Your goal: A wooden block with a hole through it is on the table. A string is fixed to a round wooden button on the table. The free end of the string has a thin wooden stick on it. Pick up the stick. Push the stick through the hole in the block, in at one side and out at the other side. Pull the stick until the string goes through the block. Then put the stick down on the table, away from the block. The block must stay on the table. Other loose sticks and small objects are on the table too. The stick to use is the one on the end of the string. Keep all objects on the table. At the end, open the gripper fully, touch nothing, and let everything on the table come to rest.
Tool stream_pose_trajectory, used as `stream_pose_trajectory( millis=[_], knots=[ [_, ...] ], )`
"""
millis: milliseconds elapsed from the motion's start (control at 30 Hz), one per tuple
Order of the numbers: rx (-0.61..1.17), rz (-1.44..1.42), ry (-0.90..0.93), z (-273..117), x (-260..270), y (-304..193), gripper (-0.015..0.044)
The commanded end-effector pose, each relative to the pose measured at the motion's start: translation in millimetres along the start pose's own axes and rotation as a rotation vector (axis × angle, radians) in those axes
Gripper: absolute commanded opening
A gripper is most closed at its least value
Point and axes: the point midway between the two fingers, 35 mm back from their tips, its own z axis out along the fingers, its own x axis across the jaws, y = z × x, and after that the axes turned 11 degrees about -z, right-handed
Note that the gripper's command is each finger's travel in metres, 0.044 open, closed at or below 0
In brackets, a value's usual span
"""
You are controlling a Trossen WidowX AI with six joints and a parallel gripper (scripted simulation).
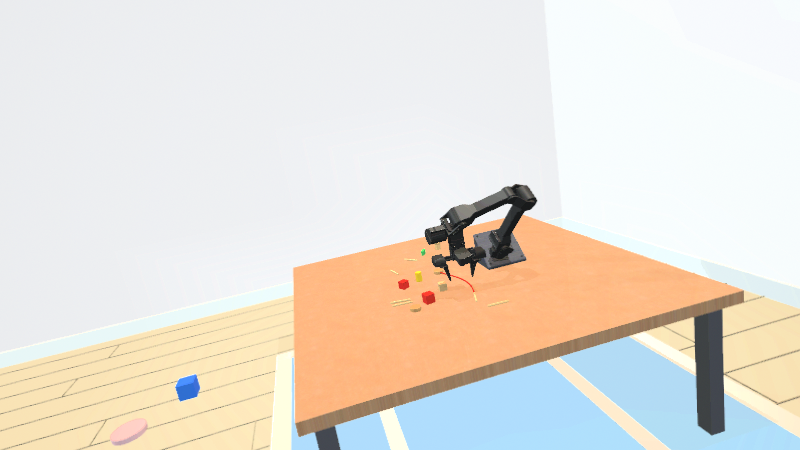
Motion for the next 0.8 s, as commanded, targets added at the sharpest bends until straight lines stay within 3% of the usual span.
stream_pose_trajectory(
  millis=[0,300,700,767],
  knots=[
    [-0.017,0.183,0.001,-2.0,27.8,29.2,0.0440],
    [-0.017,0.183,0.001,-2.0,27.8,29.2,0.0440],
    [-0.017,0.183,0.001,-2.0,27.8,29.2,0.0125],
    [-0.017,0.183,0.001,-2.0,27.8,29.2,0.0121]
  ],
)
